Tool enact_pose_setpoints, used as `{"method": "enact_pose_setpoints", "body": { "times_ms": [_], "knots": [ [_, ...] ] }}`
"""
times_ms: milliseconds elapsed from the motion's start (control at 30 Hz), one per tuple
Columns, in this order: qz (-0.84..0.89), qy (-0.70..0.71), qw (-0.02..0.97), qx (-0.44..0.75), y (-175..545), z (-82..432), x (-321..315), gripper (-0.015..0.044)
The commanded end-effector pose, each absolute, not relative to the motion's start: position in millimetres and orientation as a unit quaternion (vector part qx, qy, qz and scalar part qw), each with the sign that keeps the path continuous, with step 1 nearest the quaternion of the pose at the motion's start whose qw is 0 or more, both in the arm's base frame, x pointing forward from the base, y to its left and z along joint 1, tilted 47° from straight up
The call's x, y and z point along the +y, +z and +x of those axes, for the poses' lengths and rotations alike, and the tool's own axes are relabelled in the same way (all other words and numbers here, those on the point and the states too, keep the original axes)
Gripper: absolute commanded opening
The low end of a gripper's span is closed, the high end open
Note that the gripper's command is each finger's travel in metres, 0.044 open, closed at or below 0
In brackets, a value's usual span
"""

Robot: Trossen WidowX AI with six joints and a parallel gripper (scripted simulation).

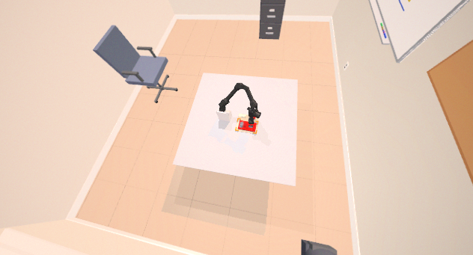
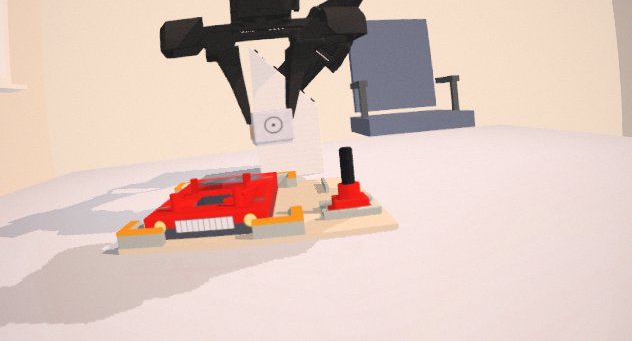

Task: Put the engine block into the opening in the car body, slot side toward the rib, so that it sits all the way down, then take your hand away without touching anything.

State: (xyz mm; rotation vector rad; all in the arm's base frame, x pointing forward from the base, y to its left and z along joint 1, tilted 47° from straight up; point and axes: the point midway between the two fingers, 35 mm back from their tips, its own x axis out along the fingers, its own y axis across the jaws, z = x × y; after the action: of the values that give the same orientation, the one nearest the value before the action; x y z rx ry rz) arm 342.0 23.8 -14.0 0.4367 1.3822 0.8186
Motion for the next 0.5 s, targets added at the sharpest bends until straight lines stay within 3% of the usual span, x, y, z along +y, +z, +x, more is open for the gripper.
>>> {"method": "enact_pose_setpoints", "body": {
  "times_ms": [0,467],
  "knots": [
    [0.206,0.350,0.670,0.621,-27,346,18,0.0000],
    [0.250,0.312,0.655,0.641,-69,352,4,0.0000]
  ]
}}
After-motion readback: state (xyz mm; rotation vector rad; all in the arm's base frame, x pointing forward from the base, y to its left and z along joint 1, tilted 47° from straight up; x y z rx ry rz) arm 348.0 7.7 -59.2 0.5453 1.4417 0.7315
